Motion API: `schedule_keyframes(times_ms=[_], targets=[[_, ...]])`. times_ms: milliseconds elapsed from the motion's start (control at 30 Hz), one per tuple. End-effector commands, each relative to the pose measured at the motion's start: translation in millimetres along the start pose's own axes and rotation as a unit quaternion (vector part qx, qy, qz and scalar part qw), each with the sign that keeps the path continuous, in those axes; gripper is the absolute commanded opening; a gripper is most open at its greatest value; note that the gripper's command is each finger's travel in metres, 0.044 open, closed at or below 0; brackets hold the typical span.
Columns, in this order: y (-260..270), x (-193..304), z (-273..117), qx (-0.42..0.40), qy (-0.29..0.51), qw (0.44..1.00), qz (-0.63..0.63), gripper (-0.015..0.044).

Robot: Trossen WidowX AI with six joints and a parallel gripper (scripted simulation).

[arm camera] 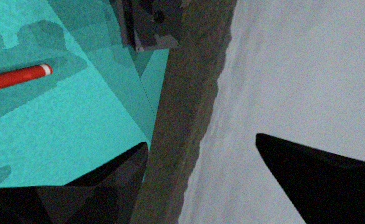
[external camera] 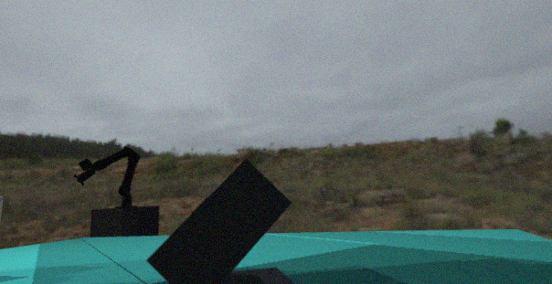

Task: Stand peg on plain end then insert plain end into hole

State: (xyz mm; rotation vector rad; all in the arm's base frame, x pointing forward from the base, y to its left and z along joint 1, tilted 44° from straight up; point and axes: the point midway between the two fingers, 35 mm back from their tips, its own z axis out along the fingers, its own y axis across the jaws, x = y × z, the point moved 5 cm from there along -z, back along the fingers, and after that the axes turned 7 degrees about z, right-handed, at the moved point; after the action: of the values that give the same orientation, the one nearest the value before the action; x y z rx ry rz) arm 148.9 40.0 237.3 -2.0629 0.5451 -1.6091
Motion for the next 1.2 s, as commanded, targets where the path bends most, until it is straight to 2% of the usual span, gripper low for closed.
schedule_keyframes(times_ms=[0,33,567,1167], targets=[[0,0,0,-0.002,-0.001,1.000,0.002,0.0426],[0,0,1,-0.006,-0.004,1.000,0.009,0.0440],[2,3,27,-0.172,-0.040,0.960,0.216,0.0440],[9,3,64,-0.361,0.033,0.837,0.409,0.0440]])
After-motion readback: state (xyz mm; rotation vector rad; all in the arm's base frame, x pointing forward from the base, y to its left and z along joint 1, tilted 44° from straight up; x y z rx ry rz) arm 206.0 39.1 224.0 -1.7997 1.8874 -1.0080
